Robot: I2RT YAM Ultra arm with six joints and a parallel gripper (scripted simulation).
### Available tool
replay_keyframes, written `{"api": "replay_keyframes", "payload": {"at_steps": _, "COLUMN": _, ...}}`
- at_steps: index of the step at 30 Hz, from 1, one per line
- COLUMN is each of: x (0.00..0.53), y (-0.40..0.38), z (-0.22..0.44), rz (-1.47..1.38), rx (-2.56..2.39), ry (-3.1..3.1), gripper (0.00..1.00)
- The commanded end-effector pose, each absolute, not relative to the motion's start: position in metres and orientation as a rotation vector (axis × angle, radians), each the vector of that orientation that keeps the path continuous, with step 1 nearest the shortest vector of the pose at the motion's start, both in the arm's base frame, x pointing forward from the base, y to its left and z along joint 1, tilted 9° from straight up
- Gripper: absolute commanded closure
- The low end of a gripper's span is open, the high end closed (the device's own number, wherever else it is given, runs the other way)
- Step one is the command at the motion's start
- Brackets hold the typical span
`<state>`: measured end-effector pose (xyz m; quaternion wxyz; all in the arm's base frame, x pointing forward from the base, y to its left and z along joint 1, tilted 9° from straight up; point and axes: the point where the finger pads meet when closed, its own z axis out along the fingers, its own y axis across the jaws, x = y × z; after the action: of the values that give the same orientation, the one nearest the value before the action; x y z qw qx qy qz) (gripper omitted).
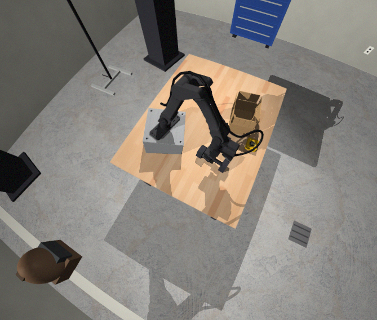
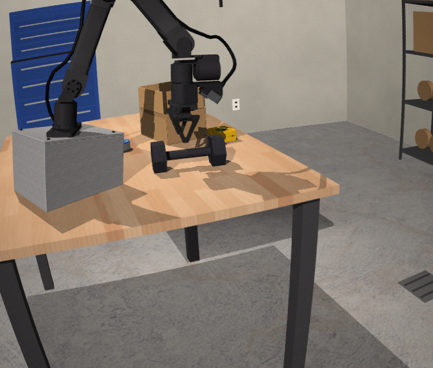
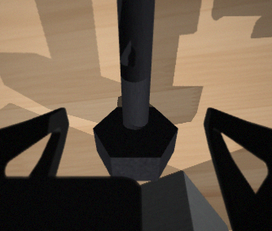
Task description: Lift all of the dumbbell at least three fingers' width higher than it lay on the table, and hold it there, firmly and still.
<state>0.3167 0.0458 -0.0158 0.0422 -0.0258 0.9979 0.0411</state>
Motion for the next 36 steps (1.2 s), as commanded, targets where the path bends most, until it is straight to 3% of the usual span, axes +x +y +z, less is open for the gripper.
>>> {"api": "replay_keyframes", "payload": {"at_steps": 1, "x": 0.322, "y": 0.050, "z": -0.027, "rz": 0.134, "rx": -0.075, "ry": 3.028, "gripper": 0.00}}
{"api": "replay_keyframes", "payload": {"at_steps": 36, "x": 0.333, "y": 0.054, "z": -0.068, "rz": 0.129, "rx": -0.077, "ry": 3.008, "gripper": 0.00}}
